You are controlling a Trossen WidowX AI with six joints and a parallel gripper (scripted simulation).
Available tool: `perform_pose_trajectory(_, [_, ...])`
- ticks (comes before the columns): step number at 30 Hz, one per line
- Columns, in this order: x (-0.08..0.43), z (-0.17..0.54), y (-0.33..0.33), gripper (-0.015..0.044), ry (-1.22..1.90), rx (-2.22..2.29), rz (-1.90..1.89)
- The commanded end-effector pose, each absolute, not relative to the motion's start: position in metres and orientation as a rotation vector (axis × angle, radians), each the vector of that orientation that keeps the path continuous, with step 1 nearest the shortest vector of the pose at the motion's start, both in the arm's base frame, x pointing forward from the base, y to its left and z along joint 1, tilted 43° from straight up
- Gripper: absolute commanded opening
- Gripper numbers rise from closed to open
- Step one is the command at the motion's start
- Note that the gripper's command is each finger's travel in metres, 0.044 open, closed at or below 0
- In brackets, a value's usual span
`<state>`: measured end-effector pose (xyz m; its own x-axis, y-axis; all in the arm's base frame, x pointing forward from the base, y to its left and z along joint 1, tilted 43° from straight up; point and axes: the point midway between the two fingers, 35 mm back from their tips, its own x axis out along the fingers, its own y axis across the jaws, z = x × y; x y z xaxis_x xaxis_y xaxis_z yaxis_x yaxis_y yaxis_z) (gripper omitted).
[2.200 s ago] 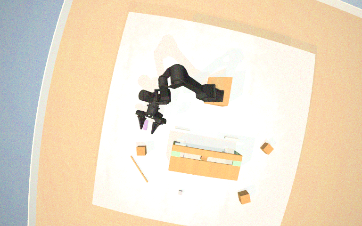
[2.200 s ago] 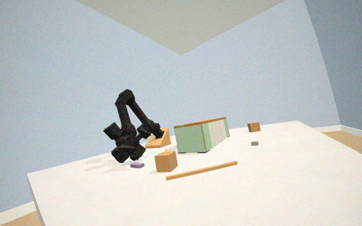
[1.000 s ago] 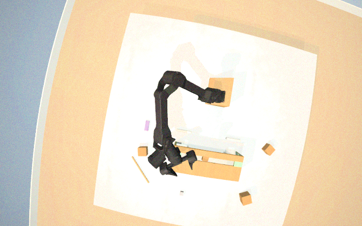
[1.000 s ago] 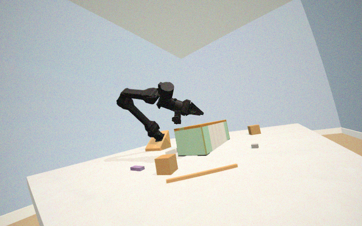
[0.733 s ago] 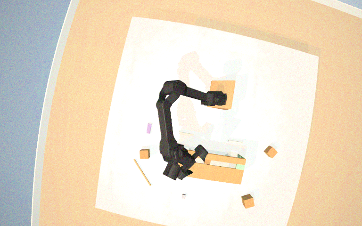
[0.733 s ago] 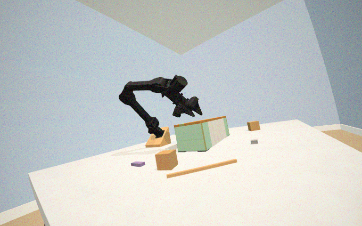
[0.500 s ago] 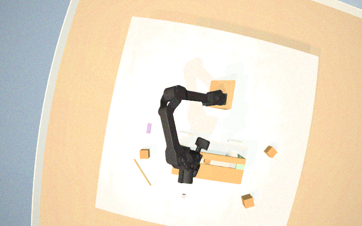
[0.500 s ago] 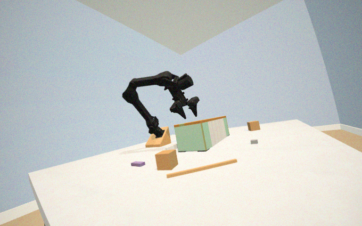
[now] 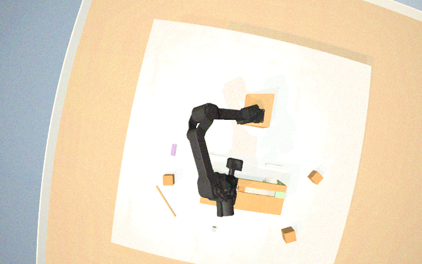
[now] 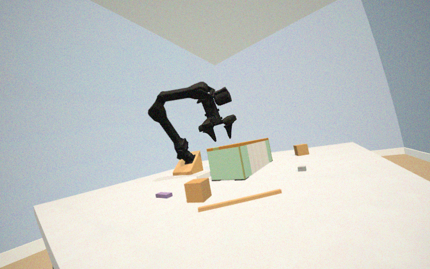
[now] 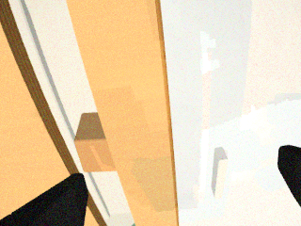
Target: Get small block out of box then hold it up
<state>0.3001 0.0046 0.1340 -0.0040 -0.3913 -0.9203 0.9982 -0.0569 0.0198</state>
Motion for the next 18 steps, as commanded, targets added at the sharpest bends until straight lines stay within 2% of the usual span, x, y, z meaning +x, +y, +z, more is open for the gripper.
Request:
perform_pose_trajectory(1, [0.301, 0.128, 0.000, 0.0400, 0.874, 0.942, -1.414])
perform_pose_trajectory(18, [0.302, 0.107, -0.017, 0.0400, 0.874, 0.943, -1.413])
